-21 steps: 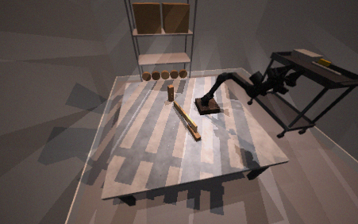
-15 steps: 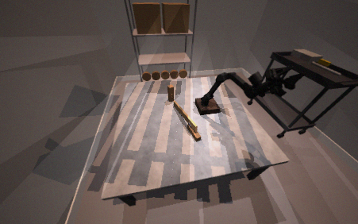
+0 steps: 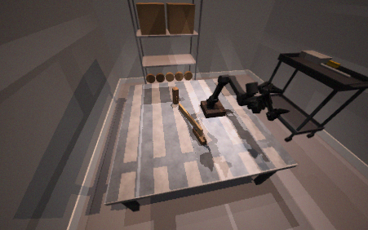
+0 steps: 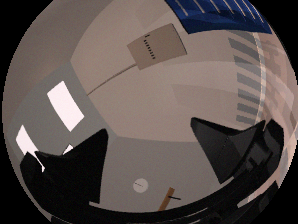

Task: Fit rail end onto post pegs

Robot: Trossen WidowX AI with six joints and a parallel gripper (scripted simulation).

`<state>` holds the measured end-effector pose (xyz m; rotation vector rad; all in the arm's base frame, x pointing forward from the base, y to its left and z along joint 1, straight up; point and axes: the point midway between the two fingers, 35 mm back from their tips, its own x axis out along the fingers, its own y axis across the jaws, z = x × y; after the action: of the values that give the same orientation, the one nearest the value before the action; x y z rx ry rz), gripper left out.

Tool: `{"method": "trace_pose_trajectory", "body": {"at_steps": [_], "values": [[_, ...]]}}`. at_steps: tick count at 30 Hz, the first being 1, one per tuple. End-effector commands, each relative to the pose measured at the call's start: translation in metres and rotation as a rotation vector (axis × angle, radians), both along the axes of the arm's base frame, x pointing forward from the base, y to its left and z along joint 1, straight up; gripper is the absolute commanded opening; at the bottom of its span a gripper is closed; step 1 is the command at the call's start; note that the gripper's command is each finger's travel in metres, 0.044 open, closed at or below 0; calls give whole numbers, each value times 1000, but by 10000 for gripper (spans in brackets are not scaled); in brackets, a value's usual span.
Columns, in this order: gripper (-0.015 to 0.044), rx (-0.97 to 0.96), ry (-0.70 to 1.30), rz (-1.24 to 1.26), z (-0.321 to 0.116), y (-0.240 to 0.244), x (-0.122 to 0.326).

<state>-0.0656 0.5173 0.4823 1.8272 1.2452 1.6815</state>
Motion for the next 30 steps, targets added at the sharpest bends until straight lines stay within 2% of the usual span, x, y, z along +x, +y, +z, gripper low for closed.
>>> {"method": "trace_pose_trajectory", "body": {"at_steps": [1, 9, 15, 23, 30], "values": [[440, -133, -229, -236, -29, 10, 64], [440, -406, -616, -598, -85, 11, 175], [440, -613, -863, -794, -120, -13, 252], [440, -959, -1213, -936, -173, -72, 348], [440, -1292, -1516, -893, -223, -145, 414]]}}
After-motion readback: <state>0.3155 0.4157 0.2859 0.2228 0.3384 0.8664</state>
